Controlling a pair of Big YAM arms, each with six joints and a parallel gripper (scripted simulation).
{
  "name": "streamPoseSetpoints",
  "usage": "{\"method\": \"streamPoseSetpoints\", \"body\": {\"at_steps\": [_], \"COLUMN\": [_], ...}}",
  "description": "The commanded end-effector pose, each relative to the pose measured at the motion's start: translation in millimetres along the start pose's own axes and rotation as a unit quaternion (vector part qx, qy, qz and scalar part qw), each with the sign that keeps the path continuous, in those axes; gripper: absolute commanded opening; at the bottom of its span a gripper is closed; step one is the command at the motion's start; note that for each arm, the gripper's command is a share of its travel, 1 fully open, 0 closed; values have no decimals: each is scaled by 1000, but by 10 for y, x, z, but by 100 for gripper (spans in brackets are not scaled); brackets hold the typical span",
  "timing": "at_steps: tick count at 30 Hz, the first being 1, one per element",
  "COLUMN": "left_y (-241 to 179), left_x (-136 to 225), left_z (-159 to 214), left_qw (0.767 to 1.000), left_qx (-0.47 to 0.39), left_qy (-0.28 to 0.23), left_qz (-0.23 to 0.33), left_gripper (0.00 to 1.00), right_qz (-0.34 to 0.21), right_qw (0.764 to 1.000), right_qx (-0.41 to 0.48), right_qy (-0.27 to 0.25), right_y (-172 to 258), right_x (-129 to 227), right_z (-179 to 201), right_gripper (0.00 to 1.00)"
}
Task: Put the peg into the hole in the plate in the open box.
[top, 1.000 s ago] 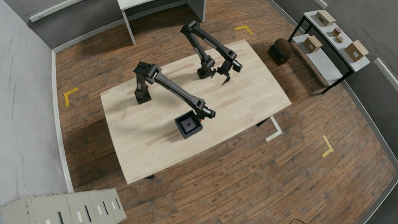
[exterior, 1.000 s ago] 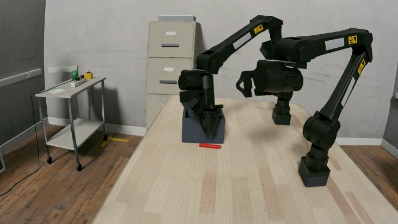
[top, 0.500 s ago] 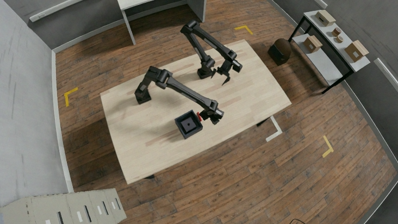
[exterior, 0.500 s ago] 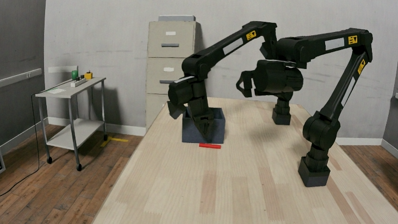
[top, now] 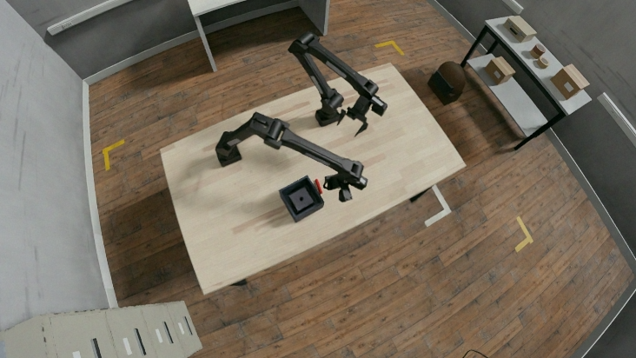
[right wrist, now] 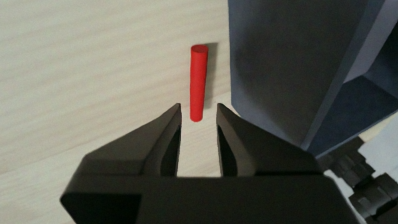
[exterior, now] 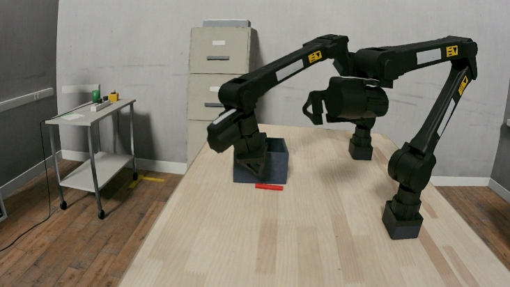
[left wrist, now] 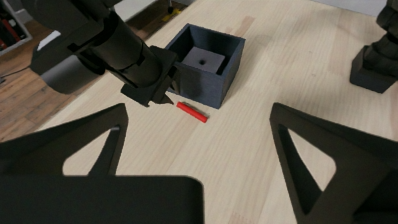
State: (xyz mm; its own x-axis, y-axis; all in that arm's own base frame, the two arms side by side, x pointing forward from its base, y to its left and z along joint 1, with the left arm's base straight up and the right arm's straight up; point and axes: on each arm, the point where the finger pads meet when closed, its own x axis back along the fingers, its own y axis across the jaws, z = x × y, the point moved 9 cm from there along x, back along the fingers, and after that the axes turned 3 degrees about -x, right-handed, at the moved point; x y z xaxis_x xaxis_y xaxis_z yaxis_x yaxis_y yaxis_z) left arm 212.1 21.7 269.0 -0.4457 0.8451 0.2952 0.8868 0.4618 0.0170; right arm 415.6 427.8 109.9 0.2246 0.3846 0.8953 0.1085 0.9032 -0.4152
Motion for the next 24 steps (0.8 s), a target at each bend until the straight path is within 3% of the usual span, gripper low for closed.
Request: {"method": "streamPoseSetpoints", "body": {"at_steps": [1, 11, 15, 24], "left_y": [95, 95, 95, 95], "left_x": [51, 51, 51, 51], "left_z": [-159, -159, -159, -159], "left_qw": [1000, 1000, 1000, 1000], "left_qx": [-28, -28, -28, -28], "left_qy": [-1, -1, -1, -1], "left_qz": [-7, -7, -7, -7], "left_gripper": [100, 100, 100, 100], "right_qz": [-14, -23, -11, -10], "right_qw": [1000, 999, 1000, 1000], "right_qx": [-23, -22, -25, -25], "right_qy": [-13, -18, -8, -7], "right_y": [17, -29, 12, -47], "right_x": [279, 380, 94, 17], "right_z": [-66, -47, -142, -119], "right_gripper": [25, 25, 25, 25]}}
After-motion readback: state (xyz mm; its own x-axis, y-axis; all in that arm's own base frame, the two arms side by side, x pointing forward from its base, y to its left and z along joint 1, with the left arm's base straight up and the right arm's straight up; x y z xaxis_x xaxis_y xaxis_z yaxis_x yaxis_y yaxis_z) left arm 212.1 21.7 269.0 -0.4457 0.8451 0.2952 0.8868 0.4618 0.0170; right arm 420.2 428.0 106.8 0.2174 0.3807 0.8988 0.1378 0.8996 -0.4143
